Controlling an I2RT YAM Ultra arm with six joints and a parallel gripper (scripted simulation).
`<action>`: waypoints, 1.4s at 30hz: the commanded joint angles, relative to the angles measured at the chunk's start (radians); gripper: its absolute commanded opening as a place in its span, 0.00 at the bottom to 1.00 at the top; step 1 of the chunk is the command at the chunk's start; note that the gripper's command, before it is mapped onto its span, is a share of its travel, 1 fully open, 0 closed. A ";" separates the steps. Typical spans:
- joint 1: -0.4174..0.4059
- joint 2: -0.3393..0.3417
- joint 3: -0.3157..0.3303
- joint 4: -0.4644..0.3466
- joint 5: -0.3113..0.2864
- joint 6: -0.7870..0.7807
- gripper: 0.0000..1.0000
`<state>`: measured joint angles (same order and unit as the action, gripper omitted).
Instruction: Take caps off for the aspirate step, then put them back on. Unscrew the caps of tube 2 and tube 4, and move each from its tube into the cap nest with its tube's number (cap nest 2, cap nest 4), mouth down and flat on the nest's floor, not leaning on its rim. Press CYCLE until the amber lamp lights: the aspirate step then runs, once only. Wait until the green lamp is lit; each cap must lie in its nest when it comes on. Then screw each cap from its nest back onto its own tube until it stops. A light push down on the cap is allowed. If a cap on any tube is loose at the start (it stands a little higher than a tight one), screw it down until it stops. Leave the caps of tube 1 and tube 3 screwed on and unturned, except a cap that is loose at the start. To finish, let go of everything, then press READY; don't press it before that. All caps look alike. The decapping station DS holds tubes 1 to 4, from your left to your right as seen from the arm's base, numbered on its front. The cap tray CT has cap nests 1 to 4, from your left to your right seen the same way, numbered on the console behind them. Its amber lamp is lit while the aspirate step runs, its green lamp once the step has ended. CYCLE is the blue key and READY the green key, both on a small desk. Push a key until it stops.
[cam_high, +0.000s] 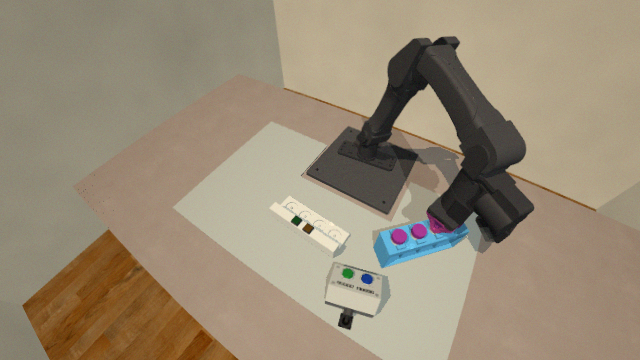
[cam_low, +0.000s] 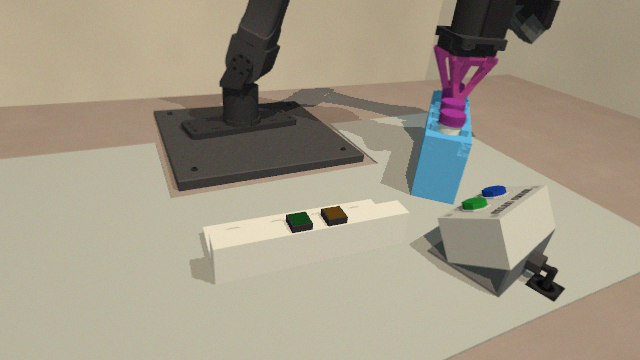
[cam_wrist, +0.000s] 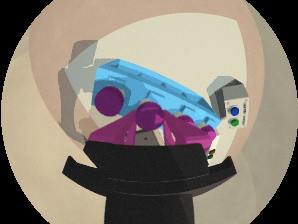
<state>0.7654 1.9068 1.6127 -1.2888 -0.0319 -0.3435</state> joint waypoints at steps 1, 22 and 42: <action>0.000 -0.007 0.006 -0.004 0.001 -0.261 0.00; 0.000 -0.007 0.008 -0.006 0.001 -1.111 0.00; 0.000 -0.007 0.008 -0.006 0.001 -1.402 0.49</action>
<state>0.7658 1.9072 1.6150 -1.2922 -0.0311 -1.7340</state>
